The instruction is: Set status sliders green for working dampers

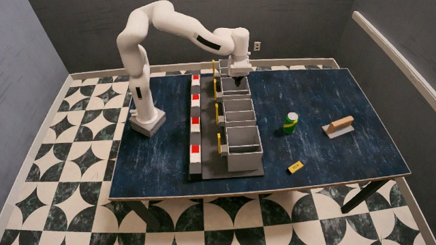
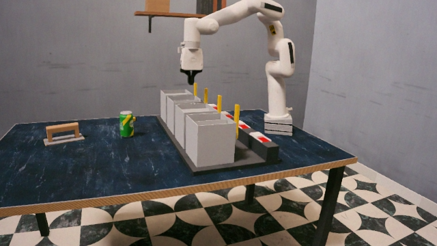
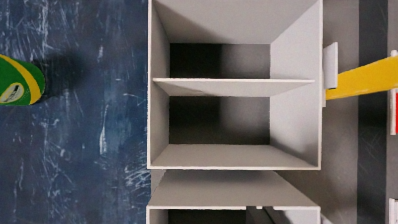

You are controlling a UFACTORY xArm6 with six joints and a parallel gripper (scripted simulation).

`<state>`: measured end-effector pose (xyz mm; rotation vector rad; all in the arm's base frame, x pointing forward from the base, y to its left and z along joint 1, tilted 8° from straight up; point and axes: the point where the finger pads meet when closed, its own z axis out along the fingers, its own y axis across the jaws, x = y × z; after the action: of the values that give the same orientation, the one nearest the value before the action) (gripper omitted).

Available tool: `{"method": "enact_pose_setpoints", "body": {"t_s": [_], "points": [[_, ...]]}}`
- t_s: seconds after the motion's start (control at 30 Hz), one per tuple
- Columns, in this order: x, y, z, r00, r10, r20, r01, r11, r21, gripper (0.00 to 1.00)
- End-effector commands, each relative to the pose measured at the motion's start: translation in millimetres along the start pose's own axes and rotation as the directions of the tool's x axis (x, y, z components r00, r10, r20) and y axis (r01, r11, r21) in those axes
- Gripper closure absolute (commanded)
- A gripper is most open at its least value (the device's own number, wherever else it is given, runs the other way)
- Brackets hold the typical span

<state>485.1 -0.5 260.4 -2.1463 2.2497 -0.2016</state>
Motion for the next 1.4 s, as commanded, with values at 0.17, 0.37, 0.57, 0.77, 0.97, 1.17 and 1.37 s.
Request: {"method": "enact_pose_setpoints", "body": {"t_s": [0.17,0.37,0.57,0.77,0.97,1.17,1.37], "points": [[0,37,-2,1.000,0.000,0.000,0.000,1.000,0.005,1.00],[0,89,-2,1.000,0.000,0.000,0.000,1.000,0.005,1.00],[0,137,-2,1.000,0.000,0.000,0.000,1.000,0.005,1.00],[0,169,-2,1.000,0.000,0.000,0.000,1.000,0.005,1.00],[0,223,-1,1.000,0.000,0.000,0.000,1.000,0.005,1.00],[0,231,0,1.000,0.000,0.000,0.000,1.000,0.005,1.00],[0,231,1,1.000,0.000,0.000,0.000,1.000,0.005,1.00]]}}
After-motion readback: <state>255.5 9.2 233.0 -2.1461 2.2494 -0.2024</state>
